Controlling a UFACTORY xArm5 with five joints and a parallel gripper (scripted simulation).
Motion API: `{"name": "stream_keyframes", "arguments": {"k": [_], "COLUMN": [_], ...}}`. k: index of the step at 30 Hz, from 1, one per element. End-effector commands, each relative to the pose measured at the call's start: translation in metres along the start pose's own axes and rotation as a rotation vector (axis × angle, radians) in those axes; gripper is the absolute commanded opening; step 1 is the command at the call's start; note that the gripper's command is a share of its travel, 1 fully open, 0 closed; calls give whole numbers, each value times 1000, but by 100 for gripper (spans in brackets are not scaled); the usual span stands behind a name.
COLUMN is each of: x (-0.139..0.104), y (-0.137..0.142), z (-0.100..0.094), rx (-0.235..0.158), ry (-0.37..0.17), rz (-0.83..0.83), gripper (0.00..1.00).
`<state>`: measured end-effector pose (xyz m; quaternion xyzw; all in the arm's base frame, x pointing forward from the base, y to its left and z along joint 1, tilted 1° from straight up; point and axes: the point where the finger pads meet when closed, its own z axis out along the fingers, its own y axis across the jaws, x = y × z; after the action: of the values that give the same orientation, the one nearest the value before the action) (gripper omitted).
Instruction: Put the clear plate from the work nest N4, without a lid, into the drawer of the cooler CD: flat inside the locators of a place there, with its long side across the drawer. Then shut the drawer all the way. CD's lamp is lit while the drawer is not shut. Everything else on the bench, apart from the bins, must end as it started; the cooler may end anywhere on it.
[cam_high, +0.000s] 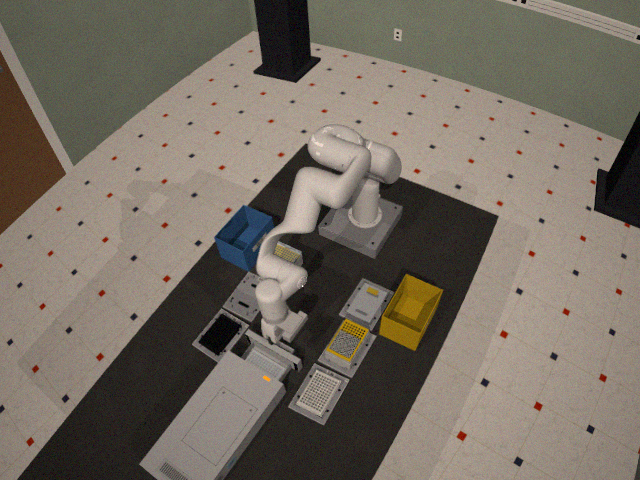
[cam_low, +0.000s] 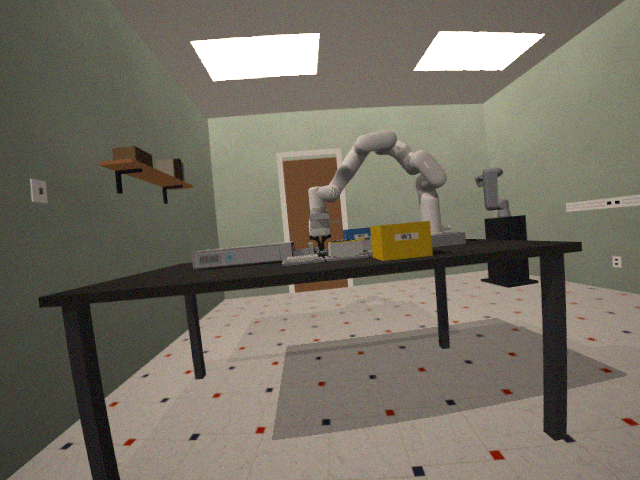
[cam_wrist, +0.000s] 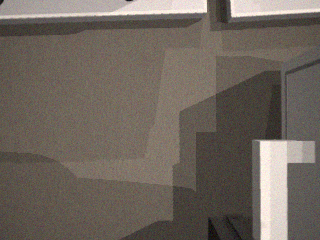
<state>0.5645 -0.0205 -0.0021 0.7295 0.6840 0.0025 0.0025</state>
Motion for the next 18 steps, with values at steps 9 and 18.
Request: {"name": "stream_keyframes", "arguments": {"k": [9, 18], "x": [0, 0], "y": [20, 29], "z": [-2, -2], "rx": [-5, -6], "ry": [-11, -11], "rz": [0, 0], "gripper": [0, 0]}}
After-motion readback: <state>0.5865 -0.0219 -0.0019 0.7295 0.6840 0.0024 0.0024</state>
